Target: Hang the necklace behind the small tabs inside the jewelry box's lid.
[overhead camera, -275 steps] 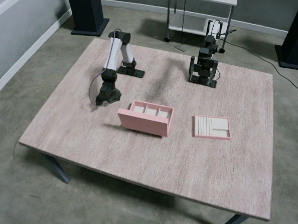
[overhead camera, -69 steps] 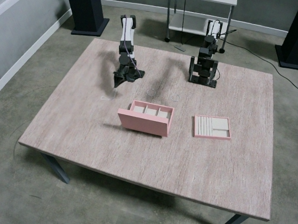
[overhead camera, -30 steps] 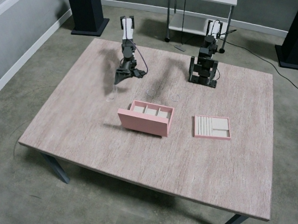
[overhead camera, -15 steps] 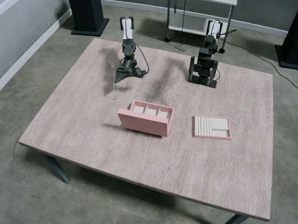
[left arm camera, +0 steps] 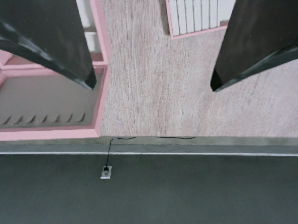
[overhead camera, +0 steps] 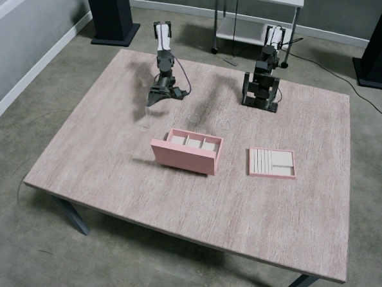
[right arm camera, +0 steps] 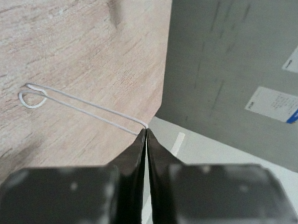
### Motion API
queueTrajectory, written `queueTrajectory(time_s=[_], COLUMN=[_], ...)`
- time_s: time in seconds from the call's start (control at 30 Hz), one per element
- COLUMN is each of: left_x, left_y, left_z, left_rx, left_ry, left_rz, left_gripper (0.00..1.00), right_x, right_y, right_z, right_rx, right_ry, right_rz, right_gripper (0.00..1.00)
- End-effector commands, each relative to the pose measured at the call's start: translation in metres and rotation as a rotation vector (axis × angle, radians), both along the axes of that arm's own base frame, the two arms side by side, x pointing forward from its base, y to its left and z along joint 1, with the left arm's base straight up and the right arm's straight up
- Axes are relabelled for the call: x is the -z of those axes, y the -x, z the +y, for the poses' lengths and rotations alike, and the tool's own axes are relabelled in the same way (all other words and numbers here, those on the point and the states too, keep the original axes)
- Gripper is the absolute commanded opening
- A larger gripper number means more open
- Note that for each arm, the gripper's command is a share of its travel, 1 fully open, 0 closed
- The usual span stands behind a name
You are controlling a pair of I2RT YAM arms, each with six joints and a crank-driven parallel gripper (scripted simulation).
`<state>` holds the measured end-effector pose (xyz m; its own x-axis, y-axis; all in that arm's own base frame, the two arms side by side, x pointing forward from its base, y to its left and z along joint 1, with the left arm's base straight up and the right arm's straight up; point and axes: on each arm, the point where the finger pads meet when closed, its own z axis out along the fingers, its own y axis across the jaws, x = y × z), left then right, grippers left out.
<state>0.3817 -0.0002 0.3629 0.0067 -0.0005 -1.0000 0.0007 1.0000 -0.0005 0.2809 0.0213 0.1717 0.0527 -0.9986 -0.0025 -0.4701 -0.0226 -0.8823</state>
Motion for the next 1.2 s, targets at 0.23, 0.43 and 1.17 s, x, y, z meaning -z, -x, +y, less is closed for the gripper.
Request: queueTrajectory(time_s=[0.23, 0.43, 1.17], left_x=[-0.007, -0.007, -0.007], left_y=[0.001, 0.001, 0.001], left_z=[0.002, 0.002, 0.002], left_rx=[-0.008, -0.008, -0.008], left_ry=[0.002, 0.002, 0.002], left_rz=[-0.018, -0.018, -0.018], left_gripper=[1.0, 1.0, 1.0], right_x=[0.003, -0.004, -0.059], right_y=[0.001, -0.001, 0.001], right_z=[-0.005, -0.004, -0.002], right_rx=[0.018, 0.02, 0.014], right_ry=[0.014, 0.0, -0.001], right_rz=[0.005, -0.017, 0.001], right_gripper=[0.0, 0.0, 0.0])
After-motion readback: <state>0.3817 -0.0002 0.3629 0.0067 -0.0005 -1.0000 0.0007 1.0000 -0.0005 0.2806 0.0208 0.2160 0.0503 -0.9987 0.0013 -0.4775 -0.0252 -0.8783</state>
